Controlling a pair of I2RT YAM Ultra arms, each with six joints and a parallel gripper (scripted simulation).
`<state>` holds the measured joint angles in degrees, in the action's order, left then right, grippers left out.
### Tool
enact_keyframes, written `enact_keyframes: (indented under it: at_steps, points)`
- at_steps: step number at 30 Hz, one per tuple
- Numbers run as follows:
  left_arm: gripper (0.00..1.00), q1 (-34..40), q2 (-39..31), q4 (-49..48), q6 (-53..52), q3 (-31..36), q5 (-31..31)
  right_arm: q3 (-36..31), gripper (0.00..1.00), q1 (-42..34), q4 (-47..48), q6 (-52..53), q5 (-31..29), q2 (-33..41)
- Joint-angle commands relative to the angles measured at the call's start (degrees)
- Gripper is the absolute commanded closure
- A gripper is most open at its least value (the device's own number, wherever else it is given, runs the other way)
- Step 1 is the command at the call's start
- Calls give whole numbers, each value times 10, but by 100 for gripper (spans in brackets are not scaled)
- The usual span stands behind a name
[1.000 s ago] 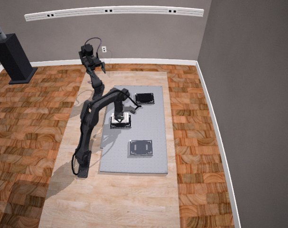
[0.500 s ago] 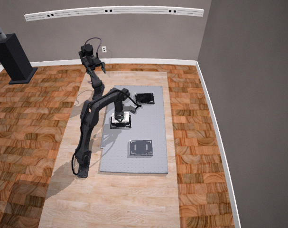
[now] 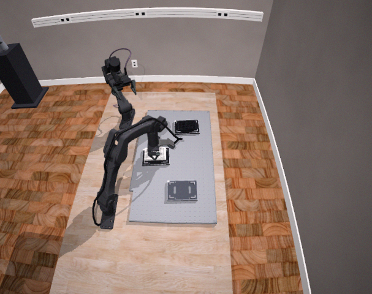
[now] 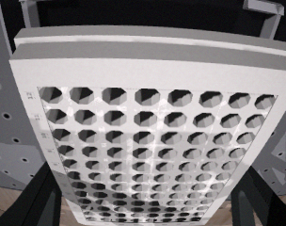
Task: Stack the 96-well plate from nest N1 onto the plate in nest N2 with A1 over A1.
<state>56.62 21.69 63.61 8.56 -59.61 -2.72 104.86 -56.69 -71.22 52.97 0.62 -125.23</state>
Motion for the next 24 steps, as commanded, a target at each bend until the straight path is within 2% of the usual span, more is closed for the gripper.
enact_keyframes:
  at_steps: [1,8,24]
  points:
    - [0,7,-6,2,3,-13,-5,6,20,5,11,2,-9,25]
    - [0,7,-6,2,3,-13,-5,-4,20,0,12,1,-1,10]
    - [0,7,-6,2,3,-13,-5,-52,20,1,82,1,-1,-4]
